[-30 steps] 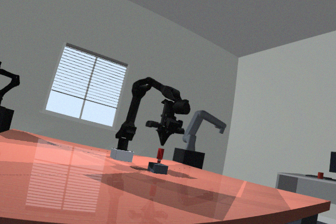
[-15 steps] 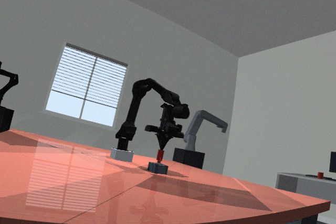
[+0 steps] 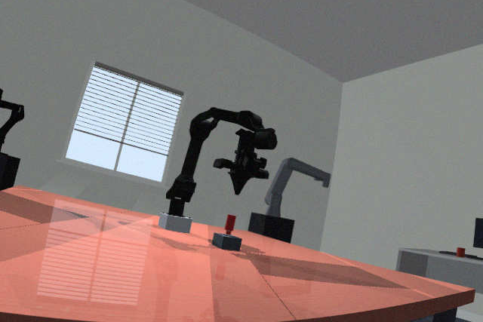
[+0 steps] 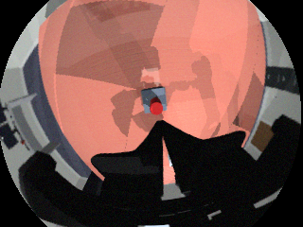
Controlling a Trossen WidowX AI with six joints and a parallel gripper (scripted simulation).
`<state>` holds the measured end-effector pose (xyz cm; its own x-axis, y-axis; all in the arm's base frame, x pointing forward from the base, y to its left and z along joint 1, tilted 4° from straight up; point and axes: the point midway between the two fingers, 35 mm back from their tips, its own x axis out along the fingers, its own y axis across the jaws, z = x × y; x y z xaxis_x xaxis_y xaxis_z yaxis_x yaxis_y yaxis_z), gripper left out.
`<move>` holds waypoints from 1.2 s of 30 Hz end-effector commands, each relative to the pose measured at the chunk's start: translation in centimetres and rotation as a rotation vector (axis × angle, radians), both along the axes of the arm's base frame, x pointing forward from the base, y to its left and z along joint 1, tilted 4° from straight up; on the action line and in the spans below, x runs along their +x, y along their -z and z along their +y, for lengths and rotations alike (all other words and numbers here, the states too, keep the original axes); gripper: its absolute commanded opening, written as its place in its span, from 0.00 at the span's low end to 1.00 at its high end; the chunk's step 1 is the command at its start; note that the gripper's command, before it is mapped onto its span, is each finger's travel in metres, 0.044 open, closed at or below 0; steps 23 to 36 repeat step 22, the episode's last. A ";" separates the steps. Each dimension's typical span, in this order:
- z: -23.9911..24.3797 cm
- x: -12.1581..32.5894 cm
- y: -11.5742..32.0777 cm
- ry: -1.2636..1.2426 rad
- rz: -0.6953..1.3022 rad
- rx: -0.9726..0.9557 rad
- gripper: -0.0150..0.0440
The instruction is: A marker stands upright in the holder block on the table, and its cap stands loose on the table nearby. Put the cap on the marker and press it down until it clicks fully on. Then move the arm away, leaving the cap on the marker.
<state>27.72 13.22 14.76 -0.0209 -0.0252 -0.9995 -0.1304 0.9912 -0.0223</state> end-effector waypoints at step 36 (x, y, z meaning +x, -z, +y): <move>0.0 -0.2 -2.1 0.003 -0.004 0.005 1.00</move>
